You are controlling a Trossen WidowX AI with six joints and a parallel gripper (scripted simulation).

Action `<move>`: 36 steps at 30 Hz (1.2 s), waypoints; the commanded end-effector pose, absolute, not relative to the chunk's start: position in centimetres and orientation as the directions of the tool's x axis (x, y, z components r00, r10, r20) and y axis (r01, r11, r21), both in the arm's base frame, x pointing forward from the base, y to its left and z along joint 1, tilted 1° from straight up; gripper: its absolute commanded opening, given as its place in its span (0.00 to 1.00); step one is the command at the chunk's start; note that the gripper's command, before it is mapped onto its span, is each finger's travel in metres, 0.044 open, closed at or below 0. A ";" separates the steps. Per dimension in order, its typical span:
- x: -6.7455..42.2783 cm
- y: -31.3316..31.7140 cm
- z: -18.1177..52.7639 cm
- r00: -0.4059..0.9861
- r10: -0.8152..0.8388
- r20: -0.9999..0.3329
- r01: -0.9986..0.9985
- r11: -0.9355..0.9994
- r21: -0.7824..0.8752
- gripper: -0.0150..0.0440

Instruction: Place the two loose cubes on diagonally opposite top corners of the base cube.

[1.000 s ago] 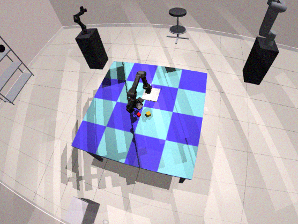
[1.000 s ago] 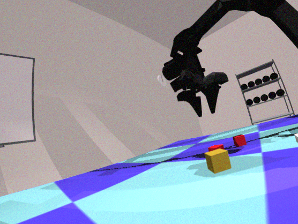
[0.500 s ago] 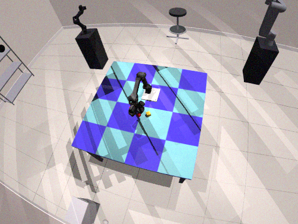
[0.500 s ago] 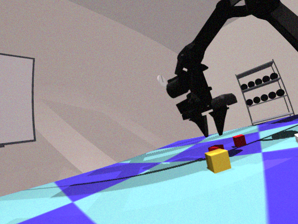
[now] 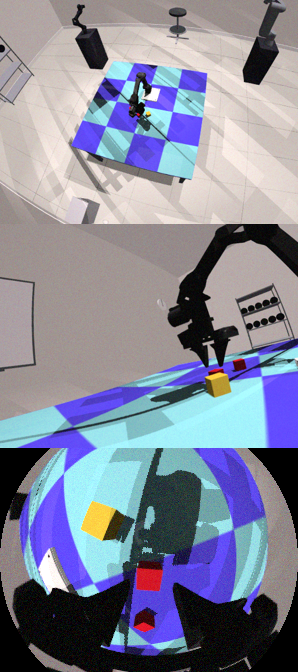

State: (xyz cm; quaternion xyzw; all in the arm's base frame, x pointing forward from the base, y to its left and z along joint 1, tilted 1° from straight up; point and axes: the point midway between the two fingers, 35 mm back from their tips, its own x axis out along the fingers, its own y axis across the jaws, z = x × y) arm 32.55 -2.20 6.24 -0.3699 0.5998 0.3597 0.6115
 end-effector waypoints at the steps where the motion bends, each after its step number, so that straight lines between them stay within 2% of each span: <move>1: 32.3 -2.1 5.4 0.012 0.003 -1.000 -0.882 0.471 -0.009 0.70; 14: 32.3 -2.1 3.6 0.012 0.003 -1.000 -0.882 0.471 -0.009 0.70; 20: 32.3 -2.1 3.6 0.012 0.003 -1.000 -0.882 0.471 -0.009 0.44; 36: 32.8 -2.1 7.1 0.012 0.003 -1.000 -0.882 0.471 -0.010 0.43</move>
